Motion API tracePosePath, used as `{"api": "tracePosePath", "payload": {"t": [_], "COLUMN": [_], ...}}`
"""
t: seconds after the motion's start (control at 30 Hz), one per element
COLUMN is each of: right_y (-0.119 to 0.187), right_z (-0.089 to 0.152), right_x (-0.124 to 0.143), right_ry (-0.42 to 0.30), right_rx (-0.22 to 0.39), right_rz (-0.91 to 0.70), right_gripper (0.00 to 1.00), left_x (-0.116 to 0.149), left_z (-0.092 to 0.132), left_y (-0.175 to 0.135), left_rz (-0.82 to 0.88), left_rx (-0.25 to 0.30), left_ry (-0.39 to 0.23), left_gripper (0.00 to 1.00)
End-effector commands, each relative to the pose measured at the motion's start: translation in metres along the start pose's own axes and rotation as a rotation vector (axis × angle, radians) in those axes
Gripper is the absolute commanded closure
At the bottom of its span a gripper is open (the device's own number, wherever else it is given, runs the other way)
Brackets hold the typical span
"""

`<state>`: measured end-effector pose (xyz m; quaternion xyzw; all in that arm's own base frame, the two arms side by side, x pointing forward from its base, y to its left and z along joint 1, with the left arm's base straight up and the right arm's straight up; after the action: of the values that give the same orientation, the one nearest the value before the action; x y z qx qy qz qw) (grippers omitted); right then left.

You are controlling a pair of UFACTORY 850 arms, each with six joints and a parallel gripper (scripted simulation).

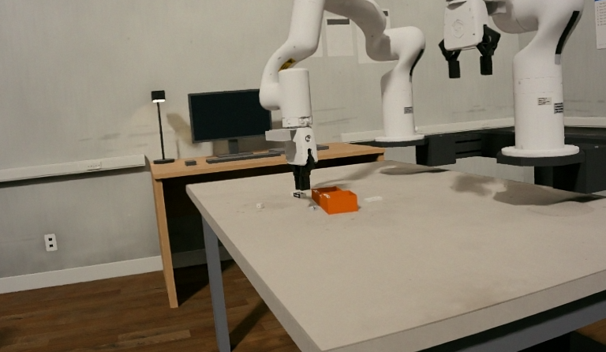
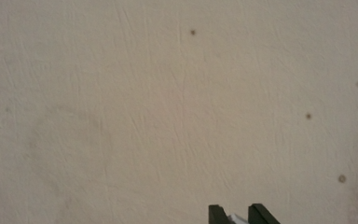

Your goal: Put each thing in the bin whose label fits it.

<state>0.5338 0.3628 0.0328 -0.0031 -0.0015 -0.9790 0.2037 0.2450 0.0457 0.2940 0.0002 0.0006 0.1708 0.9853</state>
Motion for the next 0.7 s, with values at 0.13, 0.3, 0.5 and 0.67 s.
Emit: {"api": "tracePosePath", "payload": {"t": [0.13,0.3,0.5,0.67], "right_y": [0.014,0.024,0.031,0.040], "right_z": [0.001,0.001,0.001,0.000], "right_x": [0.042,0.070,0.093,0.121], "right_ry": [0.009,0.008,0.008,0.008], "right_rx": [-0.002,-0.002,-0.002,0.001], "right_rz": [0.000,0.000,0.050,0.248], "right_gripper": [0.89,0.89,0.89,0.89], "left_x": [0.001,0.001,0.001,0.001], "left_z": [0.000,0.000,0.000,0.000], "left_y": [0.000,0.000,0.000,0.000], "left_rz": [0.000,0.000,0.000,0.000], "left_rx": [0.000,0.000,0.000,0.000], "left_ry": [-0.001,-0.001,-0.001,-0.001], "left_gripper": [0.00,0.00,0.00,0.00]}}
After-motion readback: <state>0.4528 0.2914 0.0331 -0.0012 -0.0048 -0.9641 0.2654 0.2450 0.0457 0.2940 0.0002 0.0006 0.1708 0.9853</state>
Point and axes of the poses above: on each arm, the point where the finger pads meet when closed, its own z axis back along the fingers, its own y axis across the jaws, x = y × z, the point moved 9 cm from there along z, back along the fingers, and after that the axes turned 9 degrees about z, right-handed, at the moved point
